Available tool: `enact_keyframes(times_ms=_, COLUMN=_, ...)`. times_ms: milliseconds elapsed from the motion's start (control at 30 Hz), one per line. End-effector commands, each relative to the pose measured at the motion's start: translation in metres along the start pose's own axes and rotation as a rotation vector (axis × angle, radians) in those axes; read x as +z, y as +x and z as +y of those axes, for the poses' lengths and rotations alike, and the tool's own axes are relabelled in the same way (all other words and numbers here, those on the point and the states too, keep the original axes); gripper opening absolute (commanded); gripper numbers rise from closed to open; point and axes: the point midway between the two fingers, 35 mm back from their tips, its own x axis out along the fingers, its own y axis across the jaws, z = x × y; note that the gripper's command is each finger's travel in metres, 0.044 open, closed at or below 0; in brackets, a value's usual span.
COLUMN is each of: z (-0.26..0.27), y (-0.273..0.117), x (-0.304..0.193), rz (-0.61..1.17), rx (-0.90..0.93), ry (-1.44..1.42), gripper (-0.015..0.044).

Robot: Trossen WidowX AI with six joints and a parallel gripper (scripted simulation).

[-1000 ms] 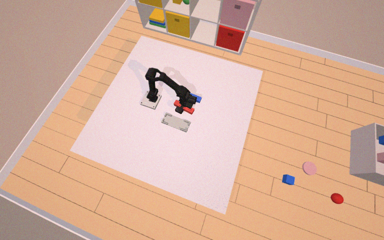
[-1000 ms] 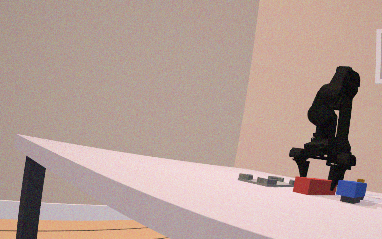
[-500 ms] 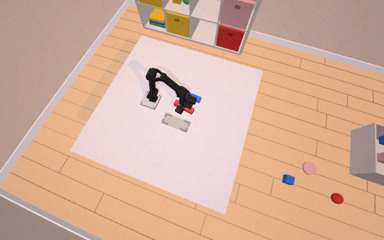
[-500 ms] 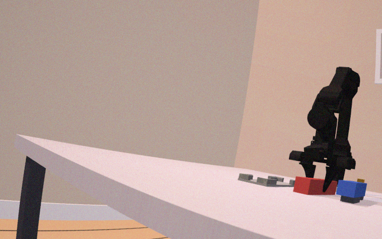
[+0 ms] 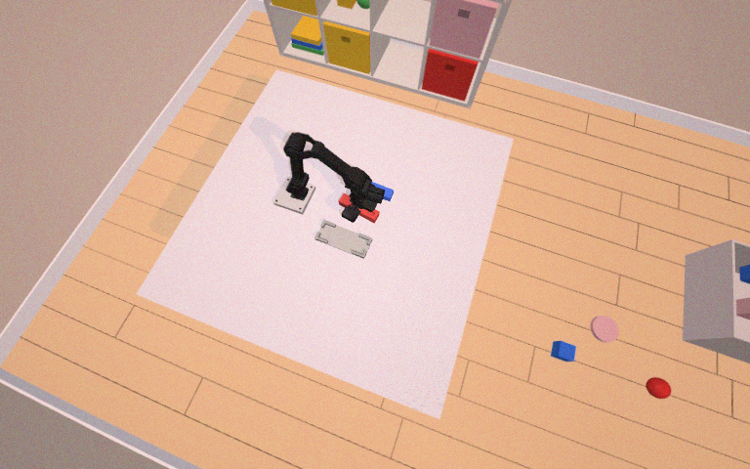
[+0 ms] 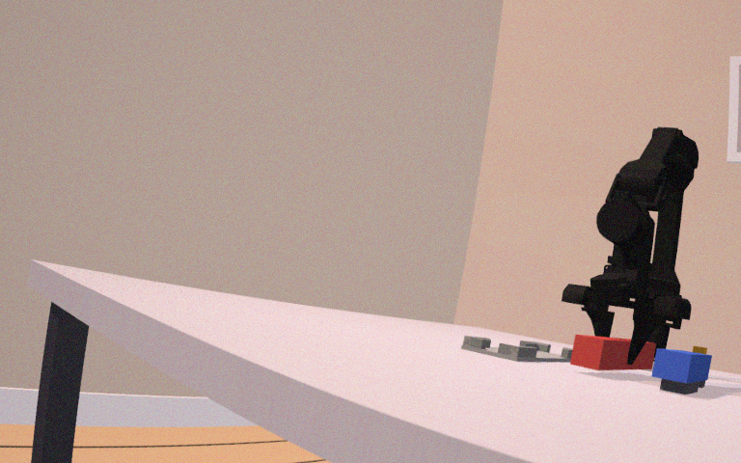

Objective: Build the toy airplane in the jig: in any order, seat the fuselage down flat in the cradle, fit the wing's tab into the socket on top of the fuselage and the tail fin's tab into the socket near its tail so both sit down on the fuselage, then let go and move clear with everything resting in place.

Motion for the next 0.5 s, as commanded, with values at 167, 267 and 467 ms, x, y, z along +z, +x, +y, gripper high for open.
enact_keyframes(times_ms=167, z=0.001, y=-0.032, x=0.007, rz=-0.016, rx=0.002, ry=0.002, gripper=0.0000)
enact_keyframes(times_ms=267, z=0.001, y=-0.041, x=0.008, rz=-0.016, rx=0.002, ry=0.002, gripper=0.0000)
enact_keyframes(times_ms=467, z=0.001, y=-0.060, x=0.007, rz=-0.016, rx=0.002, ry=0.002, gripper=0.0000)
